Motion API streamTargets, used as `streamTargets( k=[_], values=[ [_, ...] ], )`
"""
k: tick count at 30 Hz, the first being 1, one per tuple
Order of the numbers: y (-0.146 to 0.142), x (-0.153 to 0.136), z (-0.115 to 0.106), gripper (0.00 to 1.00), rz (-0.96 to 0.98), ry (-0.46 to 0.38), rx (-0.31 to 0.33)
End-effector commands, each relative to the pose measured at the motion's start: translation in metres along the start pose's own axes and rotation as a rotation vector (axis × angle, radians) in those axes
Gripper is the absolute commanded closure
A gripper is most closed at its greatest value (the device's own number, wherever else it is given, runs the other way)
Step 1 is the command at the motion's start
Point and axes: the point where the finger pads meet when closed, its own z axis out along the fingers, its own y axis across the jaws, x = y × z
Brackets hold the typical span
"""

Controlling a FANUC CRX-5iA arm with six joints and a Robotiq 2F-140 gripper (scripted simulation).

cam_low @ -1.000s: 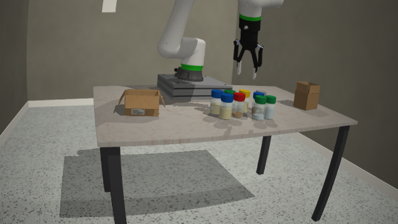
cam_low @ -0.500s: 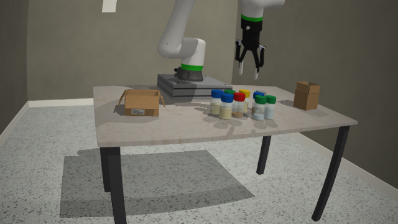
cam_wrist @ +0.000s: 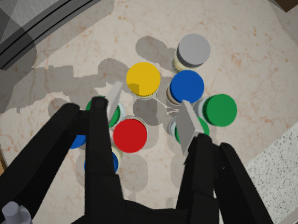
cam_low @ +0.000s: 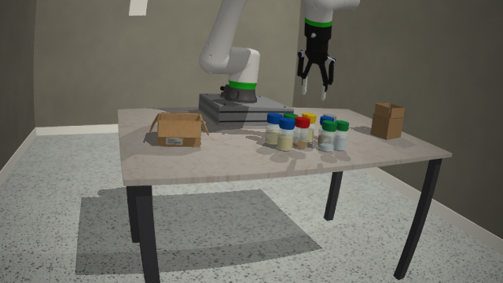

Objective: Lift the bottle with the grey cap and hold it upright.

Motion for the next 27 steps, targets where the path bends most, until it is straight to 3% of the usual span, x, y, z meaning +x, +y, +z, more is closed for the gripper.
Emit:
streamTargets(
  k=[1,23,27],
  values=[
    [0.000,0.000,-0.001,0.49,-0.001,-0.001,-0.001],
    [0.000,0.000,-0.001,0.49,-0.001,-0.001,-0.001],
    [-0.003,-0.027,-0.013,0.49,-0.001,-0.001,-0.001]
  ],
)
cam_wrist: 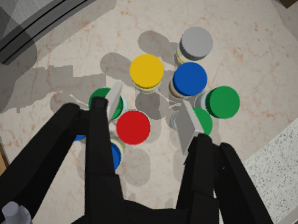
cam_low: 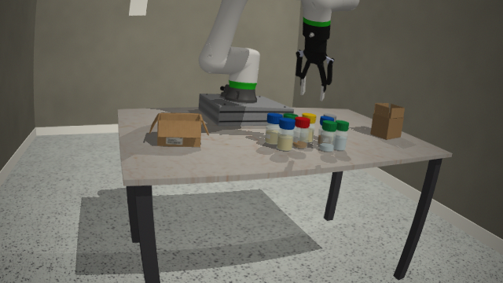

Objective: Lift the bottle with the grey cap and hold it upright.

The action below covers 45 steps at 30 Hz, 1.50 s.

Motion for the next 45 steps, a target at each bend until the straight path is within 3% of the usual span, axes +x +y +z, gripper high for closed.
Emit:
streamTargets(
  k=[1,6,13,23,45],
  values=[
    [-0.002,-0.021,-0.010,0.49,-0.001,-0.001,-0.001],
    [-0.006,-0.055,-0.025,0.49,-0.001,-0.001,-0.001],
    [-0.006,-0.055,-0.025,0.49,-0.001,-0.001,-0.001],
    [-0.014,-0.122,-0.054,0.49,-0.001,-0.001,-0.001],
    [-0.014,-0.122,-0.054,0.49,-0.001,-0.001,-0.001]
  ],
)
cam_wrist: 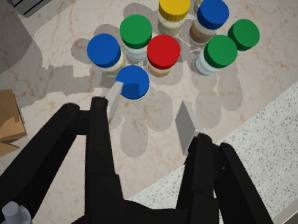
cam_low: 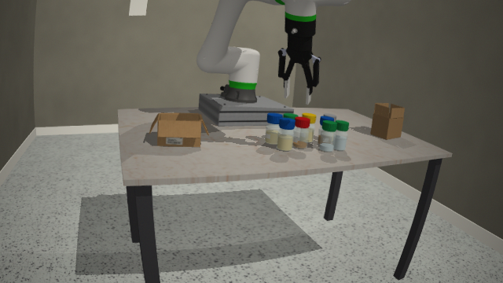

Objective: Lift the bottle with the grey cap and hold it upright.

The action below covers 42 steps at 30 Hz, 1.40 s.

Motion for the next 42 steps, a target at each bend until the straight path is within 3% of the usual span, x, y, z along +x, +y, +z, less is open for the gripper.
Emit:
streamTargets(
  k=[1,36,42],
  values=[
    [0.000,0.000,-0.001,0.49,0.000,-0.002,-0.001],
    [0.000,0.000,-0.001,0.49,0.000,-0.002,-0.001],
    [0.008,0.018,-0.001,0.49,-0.213,-0.028,0.013]
  ],
)
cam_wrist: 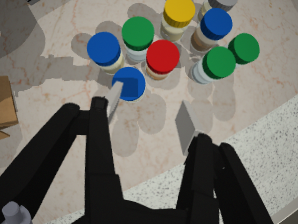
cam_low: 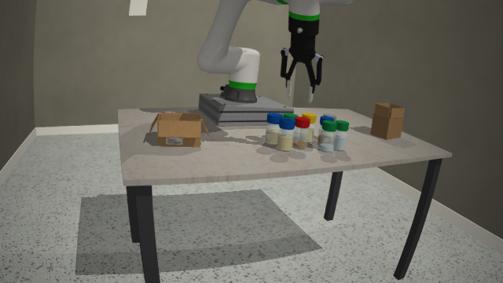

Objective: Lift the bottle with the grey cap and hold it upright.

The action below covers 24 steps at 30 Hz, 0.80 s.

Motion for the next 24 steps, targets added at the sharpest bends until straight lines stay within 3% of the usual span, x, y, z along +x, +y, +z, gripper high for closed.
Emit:
streamTargets(
  k=[1,4,11,21,24],
  values=[
    [0.006,0.011,-0.001,0.49,-0.136,-0.020,0.007],
    [0.011,0.019,-0.001,0.49,-0.242,-0.033,0.014],
    [0.011,0.019,-0.001,0.49,-0.242,-0.033,0.014],
    [0.025,0.047,0.000,0.49,-0.597,-0.068,0.048],
    [0.025,0.047,0.000,0.49,-0.597,-0.068,0.048]
  ],
)
